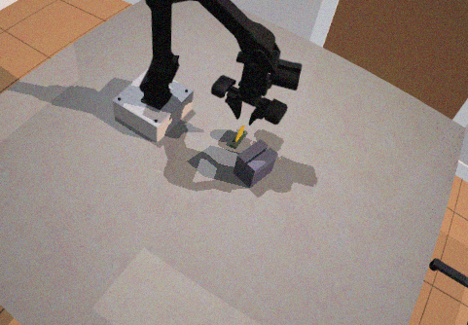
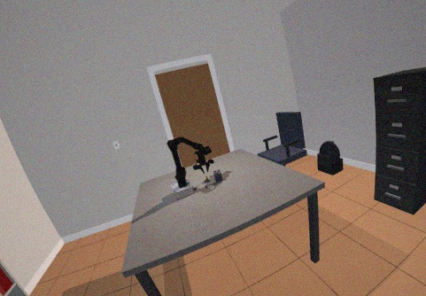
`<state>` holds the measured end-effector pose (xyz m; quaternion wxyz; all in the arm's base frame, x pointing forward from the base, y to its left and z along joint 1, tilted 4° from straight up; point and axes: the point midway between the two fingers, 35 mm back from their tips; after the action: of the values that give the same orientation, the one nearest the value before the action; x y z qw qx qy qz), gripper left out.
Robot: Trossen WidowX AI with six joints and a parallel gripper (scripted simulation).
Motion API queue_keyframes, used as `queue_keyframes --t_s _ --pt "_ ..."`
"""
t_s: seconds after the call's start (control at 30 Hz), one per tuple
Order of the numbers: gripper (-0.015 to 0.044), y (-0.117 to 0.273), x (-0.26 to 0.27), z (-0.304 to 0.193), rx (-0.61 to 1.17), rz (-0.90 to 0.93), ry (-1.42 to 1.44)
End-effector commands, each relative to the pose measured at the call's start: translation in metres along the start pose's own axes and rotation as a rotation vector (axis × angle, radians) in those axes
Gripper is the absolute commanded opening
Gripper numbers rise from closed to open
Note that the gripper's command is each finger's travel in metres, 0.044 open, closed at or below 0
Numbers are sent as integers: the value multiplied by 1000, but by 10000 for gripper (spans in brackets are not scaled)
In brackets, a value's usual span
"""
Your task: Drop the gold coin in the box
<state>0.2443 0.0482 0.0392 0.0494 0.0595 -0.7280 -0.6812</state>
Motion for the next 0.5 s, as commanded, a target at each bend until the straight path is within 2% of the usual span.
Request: queue_keyframes --t_s 0.0,0.47 --pt "161 -10 2 -1 6 8 4" --pt "161 -29 2 -1 6 8 4"
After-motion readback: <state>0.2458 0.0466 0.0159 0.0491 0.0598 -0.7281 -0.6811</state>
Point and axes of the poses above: the point midway between the two fingers, 35 mm back from their tips, its own y axis back along the fingers, its own x axis across the jaws, z = x × y, and after that the axes turned 12 degrees about y, right-handed
